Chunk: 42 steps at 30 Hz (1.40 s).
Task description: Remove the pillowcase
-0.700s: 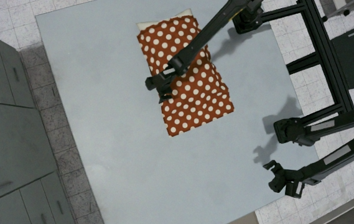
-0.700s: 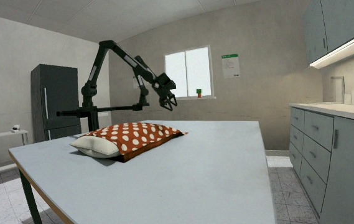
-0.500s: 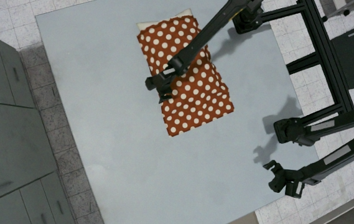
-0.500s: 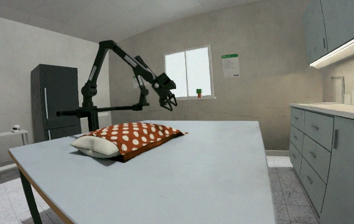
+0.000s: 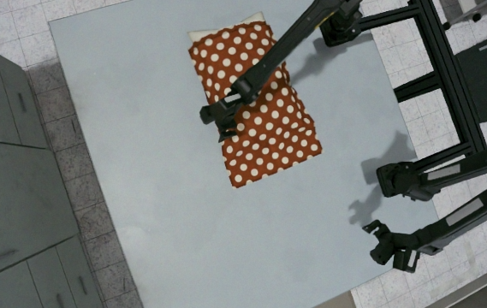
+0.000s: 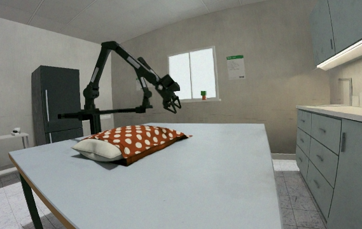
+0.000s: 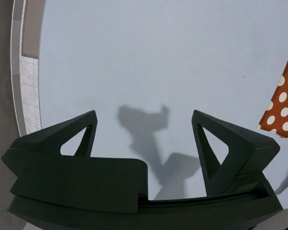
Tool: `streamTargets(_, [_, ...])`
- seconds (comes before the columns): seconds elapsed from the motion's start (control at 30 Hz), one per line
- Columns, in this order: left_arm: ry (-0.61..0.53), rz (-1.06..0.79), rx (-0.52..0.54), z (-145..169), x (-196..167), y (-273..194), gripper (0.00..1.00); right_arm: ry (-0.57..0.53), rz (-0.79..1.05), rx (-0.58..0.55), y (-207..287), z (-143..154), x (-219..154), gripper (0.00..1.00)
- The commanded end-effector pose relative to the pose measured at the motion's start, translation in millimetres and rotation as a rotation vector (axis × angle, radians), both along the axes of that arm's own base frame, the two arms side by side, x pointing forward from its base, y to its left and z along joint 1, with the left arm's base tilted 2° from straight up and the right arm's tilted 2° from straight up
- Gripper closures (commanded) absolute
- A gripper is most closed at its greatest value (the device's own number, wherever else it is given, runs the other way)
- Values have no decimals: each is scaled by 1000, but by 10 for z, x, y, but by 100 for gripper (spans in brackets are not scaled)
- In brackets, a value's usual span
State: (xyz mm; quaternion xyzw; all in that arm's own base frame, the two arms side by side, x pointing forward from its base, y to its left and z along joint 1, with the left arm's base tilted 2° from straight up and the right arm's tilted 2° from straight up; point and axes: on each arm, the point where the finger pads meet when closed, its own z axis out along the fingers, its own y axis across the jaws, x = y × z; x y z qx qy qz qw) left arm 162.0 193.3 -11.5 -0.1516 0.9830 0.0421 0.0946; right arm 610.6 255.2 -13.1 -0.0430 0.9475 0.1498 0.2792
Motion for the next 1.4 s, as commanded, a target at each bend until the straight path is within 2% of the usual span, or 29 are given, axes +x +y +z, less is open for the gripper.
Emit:
streamTargets(0.0, [-41,1,54,290,142,227,0,-51,2,20,70,247,169,0])
streamTargets(0.33, [-44,-2,58,596,135,223,0,-51,2,20,70,247,169,0])
streamTargets(0.43, [-34,0,42,530,114,176,0,-51,2,20,70,247,169,0])
streamTargets(0.8, [-47,-4,61,926,124,215,0,-51,2,20,70,247,169,0])
streamTargets(1.03, [-46,-4,59,1025,118,210,0,-51,2,20,70,247,169,0])
streamTargets(1.37, [-49,-5,64,1320,103,197,0,-51,2,20,70,247,169,0])
